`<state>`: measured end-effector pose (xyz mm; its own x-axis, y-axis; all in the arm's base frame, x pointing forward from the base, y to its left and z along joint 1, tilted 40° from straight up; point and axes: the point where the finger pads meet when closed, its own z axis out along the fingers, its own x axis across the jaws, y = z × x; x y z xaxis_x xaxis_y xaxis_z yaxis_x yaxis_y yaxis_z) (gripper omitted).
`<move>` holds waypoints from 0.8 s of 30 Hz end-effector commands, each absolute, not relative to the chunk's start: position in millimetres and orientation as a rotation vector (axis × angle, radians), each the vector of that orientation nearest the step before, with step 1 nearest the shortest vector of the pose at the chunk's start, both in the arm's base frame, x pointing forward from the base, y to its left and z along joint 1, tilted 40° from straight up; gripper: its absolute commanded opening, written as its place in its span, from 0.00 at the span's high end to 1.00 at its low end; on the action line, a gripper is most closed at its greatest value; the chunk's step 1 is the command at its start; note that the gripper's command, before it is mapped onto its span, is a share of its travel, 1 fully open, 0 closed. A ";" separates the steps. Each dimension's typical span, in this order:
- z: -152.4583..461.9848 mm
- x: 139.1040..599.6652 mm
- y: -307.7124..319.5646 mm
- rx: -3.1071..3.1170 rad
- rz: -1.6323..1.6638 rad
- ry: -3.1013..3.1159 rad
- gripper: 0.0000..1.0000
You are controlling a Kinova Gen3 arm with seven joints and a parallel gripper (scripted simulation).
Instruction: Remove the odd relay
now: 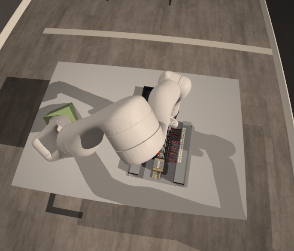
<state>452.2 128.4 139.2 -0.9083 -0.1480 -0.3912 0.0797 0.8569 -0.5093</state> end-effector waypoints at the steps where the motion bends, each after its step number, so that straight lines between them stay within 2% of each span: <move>1: 140.7 451.7 130.0 -0.051 -0.739 2.607 1.00; 24: 161.2 441.5 143.1 -0.051 -0.739 2.607 1.00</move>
<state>442.1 141.6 159.7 -0.9082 -0.1481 -0.3914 0.0796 0.8570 -0.5091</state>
